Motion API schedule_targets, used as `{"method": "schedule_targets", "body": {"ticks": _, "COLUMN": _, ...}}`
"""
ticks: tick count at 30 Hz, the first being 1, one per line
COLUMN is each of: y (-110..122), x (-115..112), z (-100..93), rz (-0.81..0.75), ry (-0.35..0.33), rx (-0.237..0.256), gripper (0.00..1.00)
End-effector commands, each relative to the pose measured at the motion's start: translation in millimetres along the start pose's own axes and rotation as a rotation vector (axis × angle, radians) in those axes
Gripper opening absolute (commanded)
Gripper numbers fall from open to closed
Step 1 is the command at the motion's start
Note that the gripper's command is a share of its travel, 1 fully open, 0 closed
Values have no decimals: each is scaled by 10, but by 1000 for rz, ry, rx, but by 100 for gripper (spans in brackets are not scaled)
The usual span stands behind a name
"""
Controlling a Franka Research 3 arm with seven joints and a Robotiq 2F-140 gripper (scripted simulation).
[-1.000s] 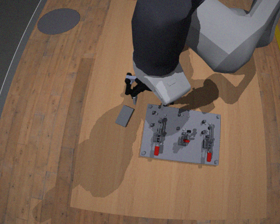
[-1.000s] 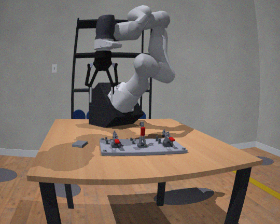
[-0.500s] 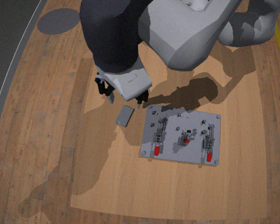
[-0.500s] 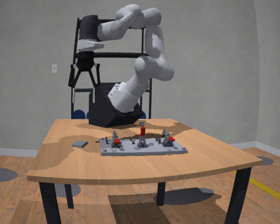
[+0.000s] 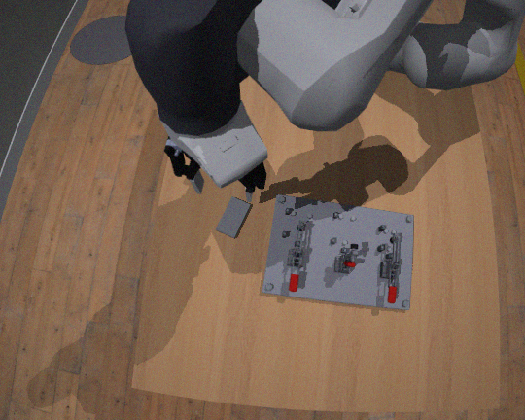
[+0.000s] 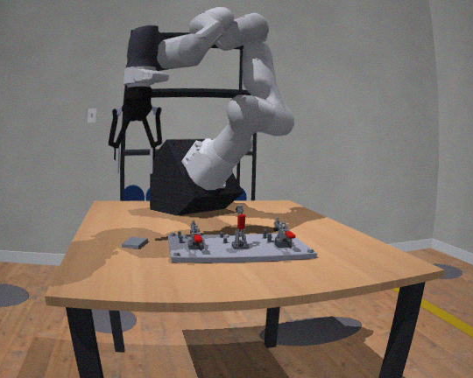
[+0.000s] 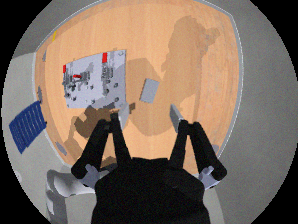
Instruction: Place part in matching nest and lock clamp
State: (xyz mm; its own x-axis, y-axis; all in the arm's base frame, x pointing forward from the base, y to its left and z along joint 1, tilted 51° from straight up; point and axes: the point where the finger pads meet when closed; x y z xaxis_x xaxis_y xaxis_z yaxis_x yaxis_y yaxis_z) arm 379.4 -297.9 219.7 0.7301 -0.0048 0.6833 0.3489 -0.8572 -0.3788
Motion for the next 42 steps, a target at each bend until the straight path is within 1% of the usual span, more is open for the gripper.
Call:
{"method": "schedule_targets", "body": {"ticks": 1, "y": 9, "x": -9, "z": 4, "rz": -15, "ry": -3, "rx": 2, "gripper": 58}}
{"method": "schedule_targets", "body": {"ticks": 20, "y": 10, "x": -9, "z": 4, "rz": -8, "ry": -3, "rx": 2, "gripper": 58}}
{"method": "schedule_targets", "body": {"ticks": 24, "y": 10, "x": -9, "z": 4, "rz": 49, "ry": -3, "rx": 2, "gripper": 58}}
{"method": "schedule_targets", "body": {"ticks": 29, "y": 10, "x": -9, "z": 4, "rz": 172, "ry": -3, "rx": 2, "gripper": 58}}
{"method": "schedule_targets", "body": {"ticks": 31, "y": 10, "x": -9, "z": 4, "rz": 172, "ry": -3, "rx": 2, "gripper": 58}}
{"method": "schedule_targets", "body": {"ticks": 36, "y": 10, "x": -9, "z": 4, "rz": 252, "ry": -3, "rx": 2, "gripper": 58}}
{"method": "schedule_targets", "body": {"ticks": 42, "y": 10, "x": -9, "z": 4, "rz": 259, "ry": -3, "rx": 2, "gripper": 58}}
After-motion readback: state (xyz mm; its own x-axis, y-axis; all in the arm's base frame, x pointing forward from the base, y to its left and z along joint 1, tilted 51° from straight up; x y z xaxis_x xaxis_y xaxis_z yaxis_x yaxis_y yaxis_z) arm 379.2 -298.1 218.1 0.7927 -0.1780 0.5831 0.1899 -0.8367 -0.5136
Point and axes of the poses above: the point where the finger pads meet when closed, its own z axis out along the fingers, its own y axis across the jaws, x = y × z, and after that the axes turned 10 degrees about -z, right-handed
